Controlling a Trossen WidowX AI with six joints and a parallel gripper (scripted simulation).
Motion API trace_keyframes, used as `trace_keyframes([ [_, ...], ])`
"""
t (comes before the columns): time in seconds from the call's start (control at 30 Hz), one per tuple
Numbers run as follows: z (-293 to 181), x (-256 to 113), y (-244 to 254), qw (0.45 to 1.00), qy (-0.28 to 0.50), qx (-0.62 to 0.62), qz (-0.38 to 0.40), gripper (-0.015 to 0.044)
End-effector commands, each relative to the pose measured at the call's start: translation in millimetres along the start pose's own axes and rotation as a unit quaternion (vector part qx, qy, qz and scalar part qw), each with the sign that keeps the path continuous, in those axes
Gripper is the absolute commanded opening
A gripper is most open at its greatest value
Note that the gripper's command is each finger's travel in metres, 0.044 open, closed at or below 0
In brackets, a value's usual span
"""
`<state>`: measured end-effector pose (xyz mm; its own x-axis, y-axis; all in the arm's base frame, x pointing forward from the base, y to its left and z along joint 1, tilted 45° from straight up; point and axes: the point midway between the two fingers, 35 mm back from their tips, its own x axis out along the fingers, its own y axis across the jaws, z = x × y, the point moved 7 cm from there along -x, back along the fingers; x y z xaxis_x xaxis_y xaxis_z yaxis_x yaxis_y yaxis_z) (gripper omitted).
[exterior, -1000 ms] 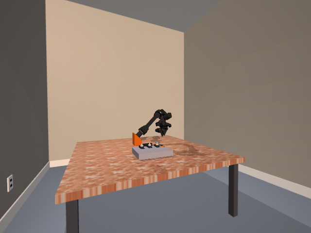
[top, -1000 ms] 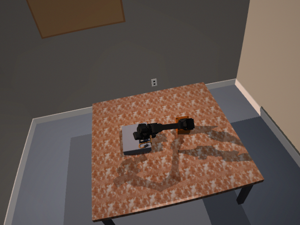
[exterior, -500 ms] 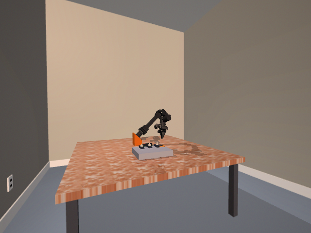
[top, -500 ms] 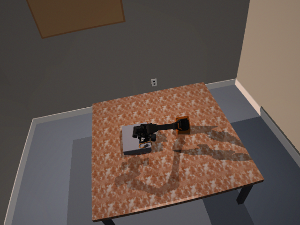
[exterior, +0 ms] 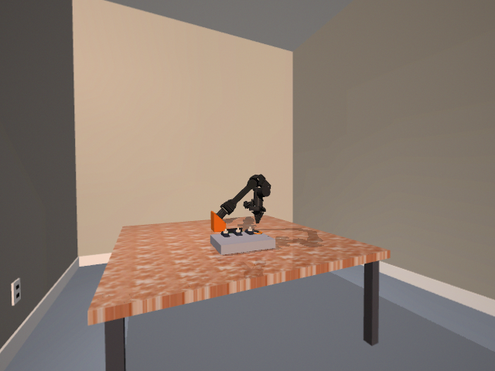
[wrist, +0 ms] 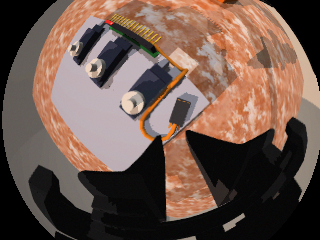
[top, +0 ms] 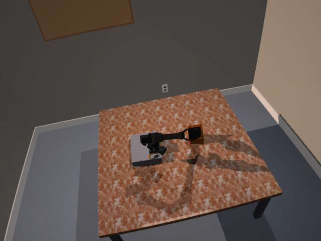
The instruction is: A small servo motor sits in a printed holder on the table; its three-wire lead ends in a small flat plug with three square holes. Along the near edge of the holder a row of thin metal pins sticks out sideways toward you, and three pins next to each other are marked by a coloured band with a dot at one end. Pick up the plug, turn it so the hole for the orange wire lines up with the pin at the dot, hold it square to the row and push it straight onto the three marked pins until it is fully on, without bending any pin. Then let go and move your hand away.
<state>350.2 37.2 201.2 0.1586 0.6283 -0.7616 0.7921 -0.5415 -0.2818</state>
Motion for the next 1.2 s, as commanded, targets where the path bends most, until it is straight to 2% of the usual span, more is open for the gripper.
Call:
trace_keyframes([
  [0.0,0.0,3.0,3.4,0.998,-0.003,0.065,-0.025,0.0115],
  [0.33,0.8,11.3,7.9,0.974,-0.021,0.211,-0.078,0.0115],
  [1.17,1.0,48.6,1.7,0.973,-0.021,0.216,-0.08,0.0115],
])
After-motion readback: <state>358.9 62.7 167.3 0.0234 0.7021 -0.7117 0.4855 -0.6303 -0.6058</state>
